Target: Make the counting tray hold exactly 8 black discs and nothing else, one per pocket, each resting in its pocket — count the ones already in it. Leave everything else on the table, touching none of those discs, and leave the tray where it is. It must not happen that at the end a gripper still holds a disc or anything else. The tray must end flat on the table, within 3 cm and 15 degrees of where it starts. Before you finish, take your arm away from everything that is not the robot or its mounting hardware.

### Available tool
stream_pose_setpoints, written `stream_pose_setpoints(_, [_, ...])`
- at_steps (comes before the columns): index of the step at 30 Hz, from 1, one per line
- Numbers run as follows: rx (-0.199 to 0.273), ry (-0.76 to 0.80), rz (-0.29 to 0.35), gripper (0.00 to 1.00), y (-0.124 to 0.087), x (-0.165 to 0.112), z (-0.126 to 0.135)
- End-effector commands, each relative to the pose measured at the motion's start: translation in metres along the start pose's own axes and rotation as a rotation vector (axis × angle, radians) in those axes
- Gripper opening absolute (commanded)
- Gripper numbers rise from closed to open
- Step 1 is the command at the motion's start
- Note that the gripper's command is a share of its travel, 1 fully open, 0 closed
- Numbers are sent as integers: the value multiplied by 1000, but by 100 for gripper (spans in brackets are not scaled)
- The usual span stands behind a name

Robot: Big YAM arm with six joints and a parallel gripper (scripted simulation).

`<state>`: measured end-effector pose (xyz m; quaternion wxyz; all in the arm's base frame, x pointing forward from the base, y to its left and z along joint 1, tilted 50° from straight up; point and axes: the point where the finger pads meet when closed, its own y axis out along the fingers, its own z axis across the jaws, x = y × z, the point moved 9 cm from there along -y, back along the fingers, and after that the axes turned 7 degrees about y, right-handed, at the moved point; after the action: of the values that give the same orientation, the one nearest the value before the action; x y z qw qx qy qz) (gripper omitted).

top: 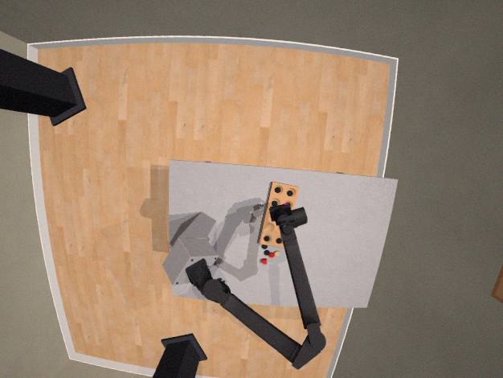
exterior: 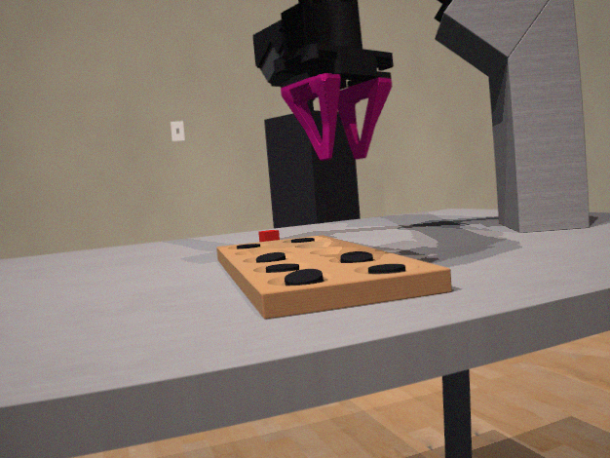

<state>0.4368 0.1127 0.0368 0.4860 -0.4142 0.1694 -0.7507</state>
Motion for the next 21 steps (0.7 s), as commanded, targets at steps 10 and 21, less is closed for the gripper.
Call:
stream_pose_setpoints(10, [205,-144,94,44,-38,61,107])
stream_pose_setpoints(21, [318,-264,114,44,-63,99,148])
